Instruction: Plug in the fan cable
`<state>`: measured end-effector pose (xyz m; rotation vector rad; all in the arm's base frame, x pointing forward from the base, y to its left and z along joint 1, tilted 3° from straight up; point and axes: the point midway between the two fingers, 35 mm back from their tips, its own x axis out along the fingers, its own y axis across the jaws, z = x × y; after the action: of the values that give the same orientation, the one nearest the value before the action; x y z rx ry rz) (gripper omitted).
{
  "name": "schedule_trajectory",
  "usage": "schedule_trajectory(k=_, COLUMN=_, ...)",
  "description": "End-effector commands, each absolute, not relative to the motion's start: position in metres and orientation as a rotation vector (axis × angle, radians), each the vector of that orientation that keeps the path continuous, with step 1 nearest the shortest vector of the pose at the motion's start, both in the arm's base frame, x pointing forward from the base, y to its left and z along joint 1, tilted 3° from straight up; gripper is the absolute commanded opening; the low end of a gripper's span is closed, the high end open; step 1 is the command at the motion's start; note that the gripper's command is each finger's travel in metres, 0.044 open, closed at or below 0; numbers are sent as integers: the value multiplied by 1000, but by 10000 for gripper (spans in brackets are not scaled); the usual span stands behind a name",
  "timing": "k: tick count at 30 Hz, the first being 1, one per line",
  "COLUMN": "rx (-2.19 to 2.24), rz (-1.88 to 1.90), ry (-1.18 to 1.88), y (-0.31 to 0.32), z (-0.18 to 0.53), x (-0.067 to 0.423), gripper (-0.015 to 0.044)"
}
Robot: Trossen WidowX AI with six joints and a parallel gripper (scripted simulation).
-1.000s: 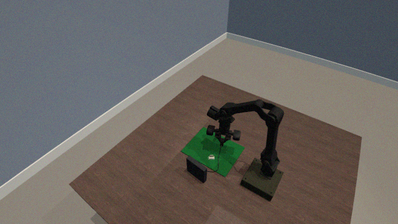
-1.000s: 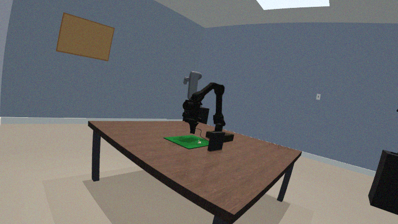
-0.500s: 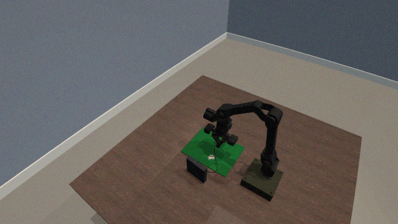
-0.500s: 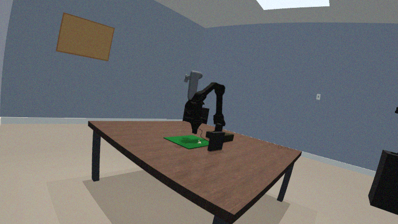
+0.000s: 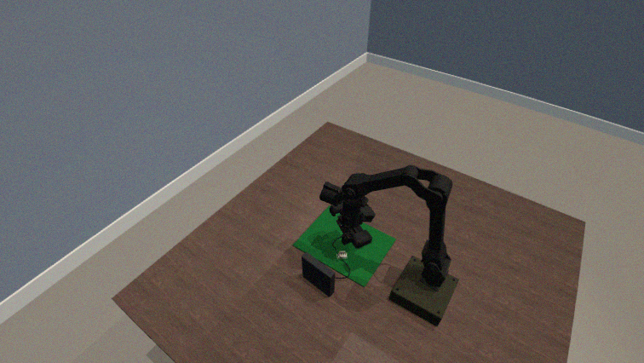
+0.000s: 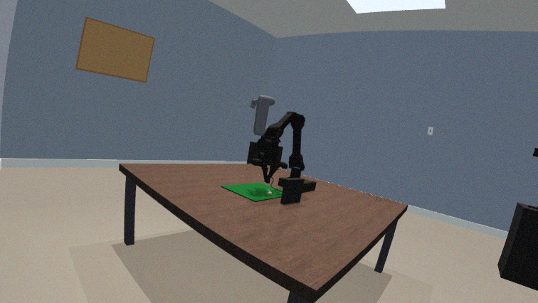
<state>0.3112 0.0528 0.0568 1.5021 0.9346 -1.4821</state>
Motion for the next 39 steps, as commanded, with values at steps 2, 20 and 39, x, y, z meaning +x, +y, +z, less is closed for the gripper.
schedule_trajectory(k=2, rx=1608, rz=-1599, ry=833, y=65, z=53, x=311, gripper=0)
schedule_trajectory(k=20, rx=1807, rz=-1785, ry=623, y=87, z=52, x=309, gripper=0)
schedule_trajectory(k=39, rx=1810, rz=-1788, ry=618, y=83, z=47, x=305, gripper=0)
